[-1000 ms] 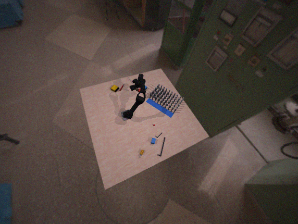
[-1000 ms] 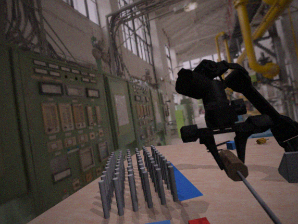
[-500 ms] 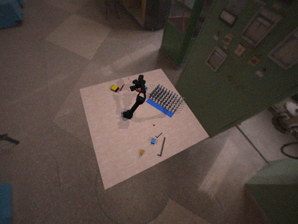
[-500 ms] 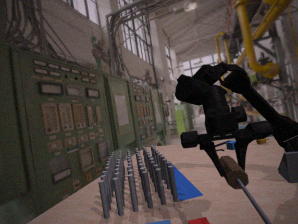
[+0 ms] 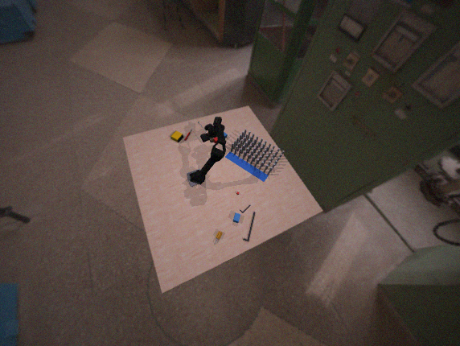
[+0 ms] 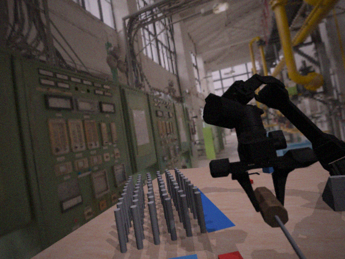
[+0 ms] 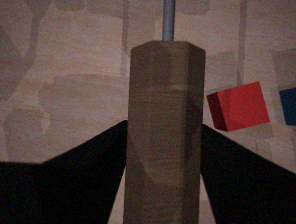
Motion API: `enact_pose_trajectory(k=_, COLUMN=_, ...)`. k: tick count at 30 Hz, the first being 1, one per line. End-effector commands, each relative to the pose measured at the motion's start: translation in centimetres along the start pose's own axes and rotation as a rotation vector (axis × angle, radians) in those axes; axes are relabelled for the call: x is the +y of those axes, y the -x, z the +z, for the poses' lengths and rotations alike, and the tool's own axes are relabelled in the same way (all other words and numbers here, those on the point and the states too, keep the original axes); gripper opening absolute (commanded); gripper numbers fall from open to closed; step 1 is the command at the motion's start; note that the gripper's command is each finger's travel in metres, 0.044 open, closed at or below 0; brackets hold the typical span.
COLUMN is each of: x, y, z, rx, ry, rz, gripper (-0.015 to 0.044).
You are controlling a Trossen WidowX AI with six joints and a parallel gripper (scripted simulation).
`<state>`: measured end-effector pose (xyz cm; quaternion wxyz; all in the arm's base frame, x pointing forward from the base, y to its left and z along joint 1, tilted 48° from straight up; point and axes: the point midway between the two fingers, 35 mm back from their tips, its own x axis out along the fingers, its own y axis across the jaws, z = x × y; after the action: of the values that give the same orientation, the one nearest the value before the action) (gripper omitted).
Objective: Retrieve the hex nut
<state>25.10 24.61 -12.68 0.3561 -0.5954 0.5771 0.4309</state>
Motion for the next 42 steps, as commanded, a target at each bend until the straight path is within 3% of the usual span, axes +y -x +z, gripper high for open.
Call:
enact_pose_trajectory(k=1, x=-0.1, y=-0.3, z=-0.1, rx=-0.001, ry=0.005, rz=-0.006, gripper=0.0)
enact_pose_trajectory(k=42, x=-0.2, y=-3.7, z=-1.6, rx=0.0, ry=0.005, rz=-0.007, gripper=0.0)
